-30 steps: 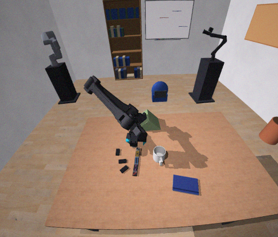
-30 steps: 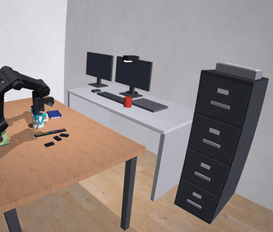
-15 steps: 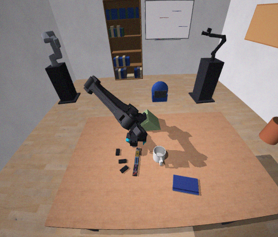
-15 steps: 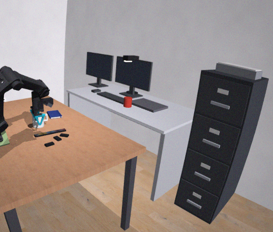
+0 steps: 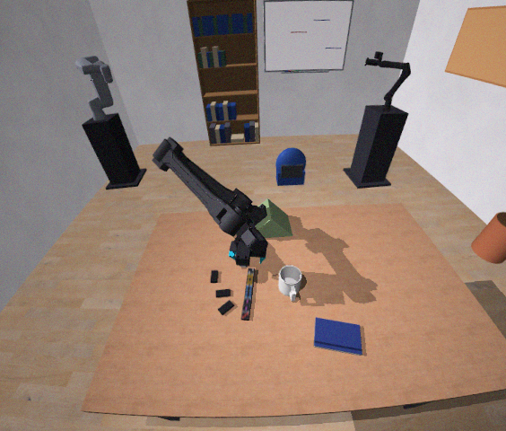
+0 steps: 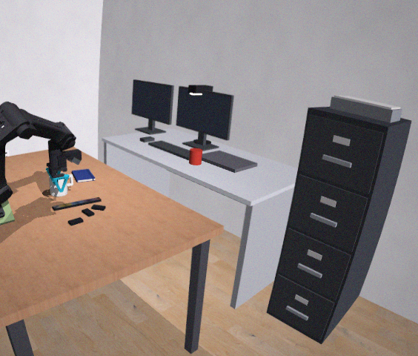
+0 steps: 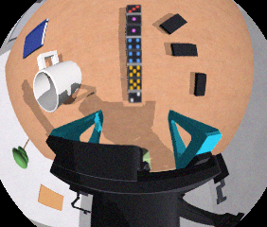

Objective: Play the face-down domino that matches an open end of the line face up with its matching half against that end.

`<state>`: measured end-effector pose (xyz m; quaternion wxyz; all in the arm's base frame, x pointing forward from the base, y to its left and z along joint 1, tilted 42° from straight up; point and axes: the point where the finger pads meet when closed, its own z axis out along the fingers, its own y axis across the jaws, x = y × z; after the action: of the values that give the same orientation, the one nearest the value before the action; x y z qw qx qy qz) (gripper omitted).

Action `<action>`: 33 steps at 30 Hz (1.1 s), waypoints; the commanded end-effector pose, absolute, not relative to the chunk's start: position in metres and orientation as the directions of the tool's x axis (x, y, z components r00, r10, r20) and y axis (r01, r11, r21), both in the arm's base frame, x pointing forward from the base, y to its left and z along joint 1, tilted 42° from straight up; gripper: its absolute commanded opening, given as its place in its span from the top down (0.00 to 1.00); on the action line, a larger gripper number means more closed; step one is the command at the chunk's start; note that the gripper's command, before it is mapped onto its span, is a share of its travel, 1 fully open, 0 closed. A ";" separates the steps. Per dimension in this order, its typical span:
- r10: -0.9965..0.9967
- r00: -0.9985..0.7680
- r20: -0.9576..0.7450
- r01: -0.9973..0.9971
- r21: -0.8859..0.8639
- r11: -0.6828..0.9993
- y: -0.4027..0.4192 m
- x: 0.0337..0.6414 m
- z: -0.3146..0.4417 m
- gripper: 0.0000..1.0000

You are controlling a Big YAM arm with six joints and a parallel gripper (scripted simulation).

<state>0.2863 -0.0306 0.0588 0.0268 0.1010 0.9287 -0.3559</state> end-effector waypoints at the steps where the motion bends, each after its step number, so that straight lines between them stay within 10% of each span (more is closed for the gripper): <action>1: 0.166 -0.978 -0.125 0.207 -0.654 0.728 -0.029 0.288 0.060 0.07; 33: 0.166 -0.978 -0.127 0.209 -0.653 0.728 0.031 0.299 0.094 0.07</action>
<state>0.2680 -0.0094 0.0679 -0.0096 0.0870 0.9284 -0.3612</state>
